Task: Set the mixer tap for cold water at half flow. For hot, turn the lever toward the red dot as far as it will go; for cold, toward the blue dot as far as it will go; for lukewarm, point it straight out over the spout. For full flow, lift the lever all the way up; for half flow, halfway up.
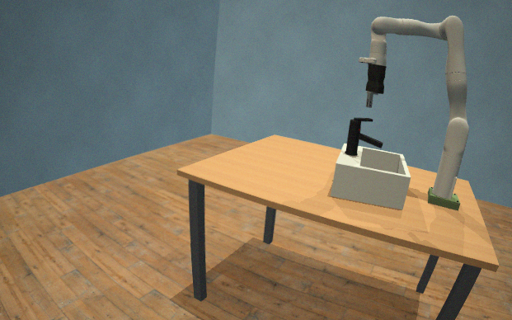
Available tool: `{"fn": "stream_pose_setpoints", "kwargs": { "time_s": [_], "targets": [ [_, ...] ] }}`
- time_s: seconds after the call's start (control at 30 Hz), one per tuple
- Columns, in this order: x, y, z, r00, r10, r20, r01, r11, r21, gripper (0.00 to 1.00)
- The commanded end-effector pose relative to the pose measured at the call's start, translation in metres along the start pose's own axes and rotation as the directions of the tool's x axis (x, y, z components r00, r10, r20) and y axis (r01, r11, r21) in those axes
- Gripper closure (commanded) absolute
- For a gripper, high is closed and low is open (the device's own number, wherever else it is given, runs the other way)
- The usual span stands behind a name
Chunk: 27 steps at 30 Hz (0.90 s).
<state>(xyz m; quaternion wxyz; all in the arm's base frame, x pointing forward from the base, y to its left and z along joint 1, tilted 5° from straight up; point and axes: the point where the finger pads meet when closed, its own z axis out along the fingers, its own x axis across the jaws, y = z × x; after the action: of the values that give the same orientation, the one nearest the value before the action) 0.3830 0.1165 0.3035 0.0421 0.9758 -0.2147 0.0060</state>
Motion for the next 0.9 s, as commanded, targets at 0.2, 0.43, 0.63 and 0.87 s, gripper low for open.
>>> {"fn": "stream_pose_setpoints", "kwargs": {
  "time_s": [0.2, 0.43, 0.63, 0.87],
  "targets": [
    [0.0003, -0.0003, -0.0007, 1.0, 0.008, -0.001, -0.008, 1.0, 0.001, 1.0],
    [0.0011, -0.0007, -0.0008, 0.999, 0.036, -0.001, -0.036, 0.999, 0.001, 1.0],
    [0.0018, -0.0011, -0.0009, 0.998, 0.064, -0.001, -0.064, 0.998, 0.001, 1.0],
    [0.0037, -0.002, -0.0012, 0.991, 0.137, 0.0, -0.137, 0.991, 0.001, 1.0]
  ]
}}
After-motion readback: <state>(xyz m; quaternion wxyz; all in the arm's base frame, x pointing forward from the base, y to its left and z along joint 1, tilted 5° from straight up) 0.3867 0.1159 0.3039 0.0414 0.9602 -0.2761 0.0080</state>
